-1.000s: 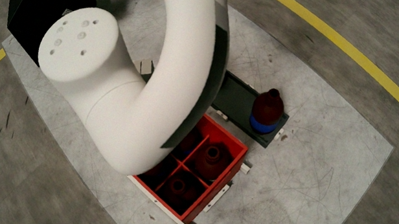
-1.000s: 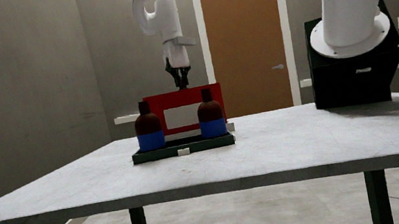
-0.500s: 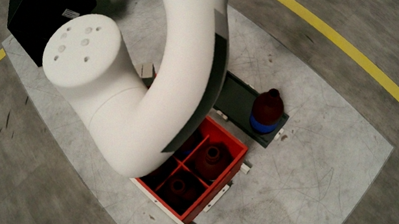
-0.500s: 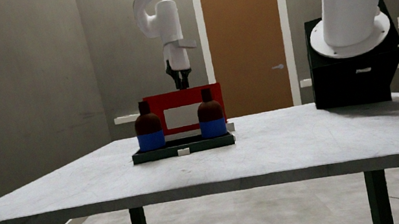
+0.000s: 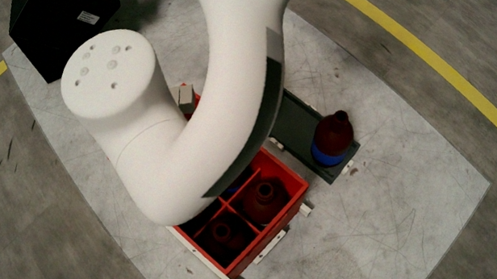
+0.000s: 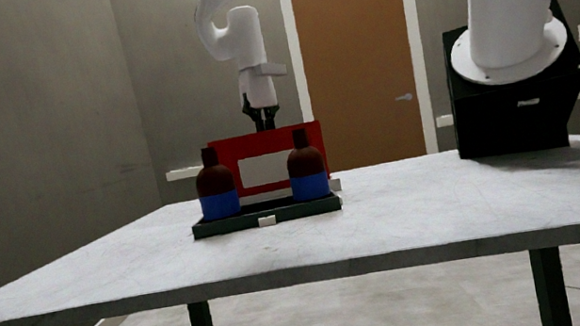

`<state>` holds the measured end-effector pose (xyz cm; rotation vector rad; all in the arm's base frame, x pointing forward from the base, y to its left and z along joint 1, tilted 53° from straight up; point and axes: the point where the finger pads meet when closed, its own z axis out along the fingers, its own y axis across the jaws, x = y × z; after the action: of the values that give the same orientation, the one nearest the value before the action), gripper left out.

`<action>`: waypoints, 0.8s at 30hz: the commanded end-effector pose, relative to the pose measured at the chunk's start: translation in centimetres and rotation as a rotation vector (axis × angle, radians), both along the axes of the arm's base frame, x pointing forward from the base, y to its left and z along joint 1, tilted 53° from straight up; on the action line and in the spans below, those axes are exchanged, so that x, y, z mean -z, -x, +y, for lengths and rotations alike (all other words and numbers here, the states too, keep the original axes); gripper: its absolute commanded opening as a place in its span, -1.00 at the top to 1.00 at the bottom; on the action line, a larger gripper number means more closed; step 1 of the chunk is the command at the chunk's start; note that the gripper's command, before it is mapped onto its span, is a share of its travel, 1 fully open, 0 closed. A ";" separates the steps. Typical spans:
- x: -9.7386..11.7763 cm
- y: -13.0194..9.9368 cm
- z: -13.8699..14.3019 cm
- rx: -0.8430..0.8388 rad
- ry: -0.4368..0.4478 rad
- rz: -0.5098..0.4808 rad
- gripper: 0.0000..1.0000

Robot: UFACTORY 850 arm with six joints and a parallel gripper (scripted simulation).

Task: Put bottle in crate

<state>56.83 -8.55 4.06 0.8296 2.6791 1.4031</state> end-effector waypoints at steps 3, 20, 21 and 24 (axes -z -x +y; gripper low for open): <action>0.3 -0.2 0.4 0.001 0.001 -0.001 1.00; 0.7 -0.4 0.9 0.001 0.001 -0.001 1.00; 0.7 -0.4 0.9 0.001 0.001 -0.001 1.00; 0.7 -0.4 0.9 0.001 0.001 -0.001 1.00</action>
<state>57.16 -7.57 3.28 0.8296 2.6789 1.4030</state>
